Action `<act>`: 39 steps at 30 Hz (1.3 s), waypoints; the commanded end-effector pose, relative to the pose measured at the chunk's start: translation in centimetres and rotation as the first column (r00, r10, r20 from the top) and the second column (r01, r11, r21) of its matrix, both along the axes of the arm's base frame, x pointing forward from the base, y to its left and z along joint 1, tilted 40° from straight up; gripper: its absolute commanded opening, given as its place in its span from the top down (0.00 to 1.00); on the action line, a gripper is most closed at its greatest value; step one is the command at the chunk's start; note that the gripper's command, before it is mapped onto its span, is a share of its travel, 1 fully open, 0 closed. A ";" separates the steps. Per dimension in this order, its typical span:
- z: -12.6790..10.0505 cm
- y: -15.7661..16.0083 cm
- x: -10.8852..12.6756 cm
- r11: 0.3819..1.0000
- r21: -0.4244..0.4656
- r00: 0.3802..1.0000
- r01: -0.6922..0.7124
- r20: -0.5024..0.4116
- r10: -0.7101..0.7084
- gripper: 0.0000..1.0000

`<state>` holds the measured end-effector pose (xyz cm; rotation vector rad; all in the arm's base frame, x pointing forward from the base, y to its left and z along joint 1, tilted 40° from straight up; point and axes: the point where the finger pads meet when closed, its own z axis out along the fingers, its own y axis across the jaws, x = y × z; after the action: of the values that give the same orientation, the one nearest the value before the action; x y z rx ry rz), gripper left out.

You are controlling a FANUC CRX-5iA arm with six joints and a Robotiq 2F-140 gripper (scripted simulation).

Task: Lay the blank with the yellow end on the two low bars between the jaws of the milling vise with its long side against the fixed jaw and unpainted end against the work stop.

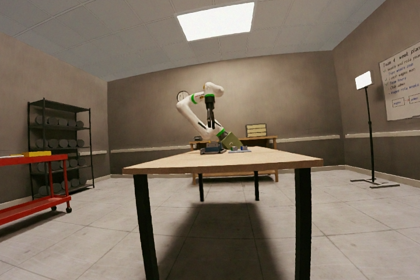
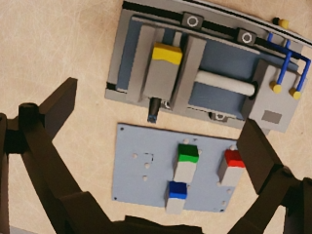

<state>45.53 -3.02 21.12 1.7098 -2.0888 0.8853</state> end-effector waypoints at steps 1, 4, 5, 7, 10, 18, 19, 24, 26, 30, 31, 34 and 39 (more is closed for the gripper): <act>1.1 0.9 -0.2 1.000 0.000 1.000 0.000 0.001 0.000 0.00; 1.6 1.3 -0.3 1.000 0.000 1.000 0.000 0.001 0.000 0.00; 1.6 1.3 -0.3 1.000 0.000 1.000 0.000 0.001 0.000 0.00; 1.2 1.0 -0.2 1.000 0.000 1.000 -0.001 0.001 0.001 0.00; 1.1 0.9 -0.2 1.000 0.000 1.000 -0.001 0.001 0.001 0.00; 1.1 0.9 -0.2 1.000 0.000 1.000 0.000 0.001 0.000 0.00; 1.1 0.9 -0.2 1.000 0.000 1.000 0.000 0.001 0.000 0.00; 1.0 0.8 -0.2 1.000 0.000 1.000 0.000 0.001 0.000 0.00; 0.9 0.8 -0.2 1.000 0.000 1.000 0.000 0.001 0.000 0.00; 0.8 0.7 -0.1 1.000 0.000 1.000 0.000 0.001 0.000 0.00; 0.8 0.6 -0.1 1.000 0.000 1.000 0.000 0.001 0.000 0.00; 0.7 0.6 -0.1 1.000 0.000 1.000 0.000 0.001 0.000 0.00; 0.6 0.5 -0.1 1.000 0.000 1.000 0.000 0.001 0.000 0.00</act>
<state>45.40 -2.55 21.68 1.7088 -2.0887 0.8851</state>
